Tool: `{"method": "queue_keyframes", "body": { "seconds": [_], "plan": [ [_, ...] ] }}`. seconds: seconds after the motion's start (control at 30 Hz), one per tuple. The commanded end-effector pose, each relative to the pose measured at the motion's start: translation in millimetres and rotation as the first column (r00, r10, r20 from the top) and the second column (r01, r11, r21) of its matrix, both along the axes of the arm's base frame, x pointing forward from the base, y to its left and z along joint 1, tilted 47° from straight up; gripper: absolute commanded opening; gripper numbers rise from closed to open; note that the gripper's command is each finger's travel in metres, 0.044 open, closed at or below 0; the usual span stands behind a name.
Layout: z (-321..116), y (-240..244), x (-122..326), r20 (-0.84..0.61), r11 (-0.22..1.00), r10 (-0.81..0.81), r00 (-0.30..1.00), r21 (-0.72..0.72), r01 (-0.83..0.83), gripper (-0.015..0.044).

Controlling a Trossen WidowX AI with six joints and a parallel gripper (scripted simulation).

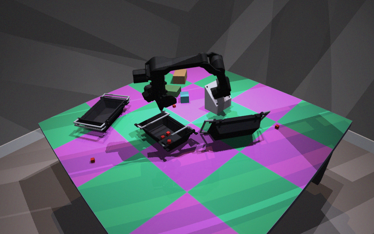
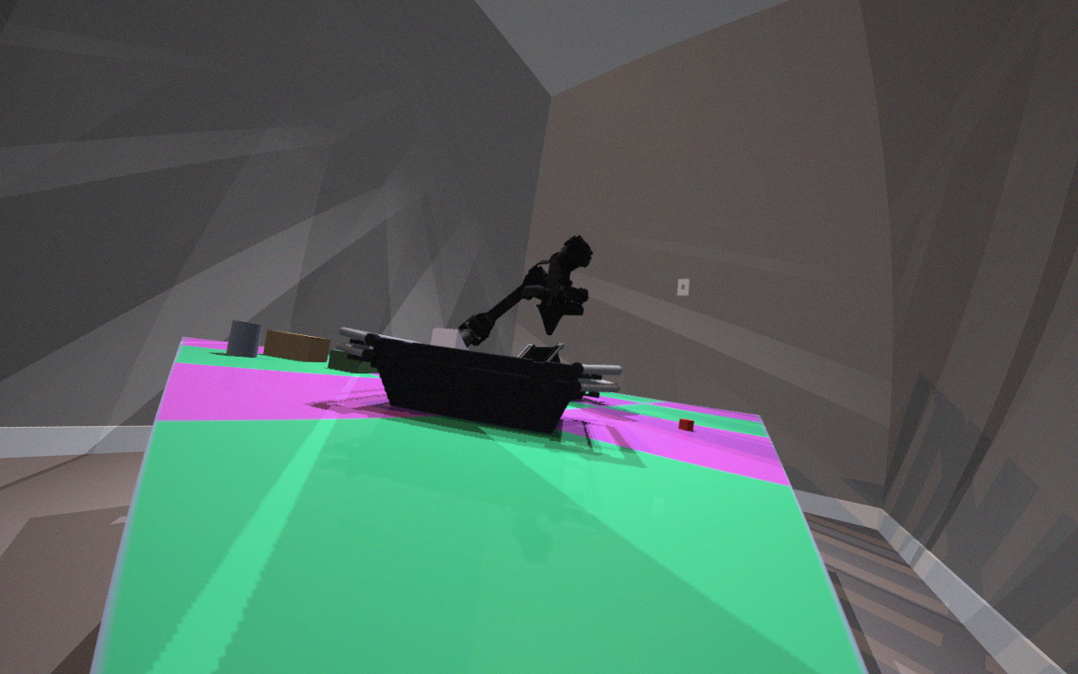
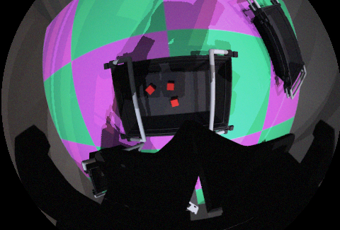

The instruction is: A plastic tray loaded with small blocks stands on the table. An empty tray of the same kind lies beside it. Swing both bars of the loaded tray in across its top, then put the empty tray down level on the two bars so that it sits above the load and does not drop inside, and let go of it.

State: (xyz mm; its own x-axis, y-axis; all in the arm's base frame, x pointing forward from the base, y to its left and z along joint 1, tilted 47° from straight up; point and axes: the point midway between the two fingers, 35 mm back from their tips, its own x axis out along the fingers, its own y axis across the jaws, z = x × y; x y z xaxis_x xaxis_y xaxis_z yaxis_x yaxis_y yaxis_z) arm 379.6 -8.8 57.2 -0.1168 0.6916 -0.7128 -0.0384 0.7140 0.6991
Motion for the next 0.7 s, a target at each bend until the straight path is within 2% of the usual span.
{"method": "queue_keyframes", "body": {
  "seconds": [0.0, 0.67],
  "plan": [
    [16, 14, -7, -0.02, 1.0, -0.024, 1.0, -0.006, 0.024, 0.0],
    [84, 73, -52, -0.091, 0.993, -0.114, 0.989, -0.041, 0.11, 0.0]
  ]
}}
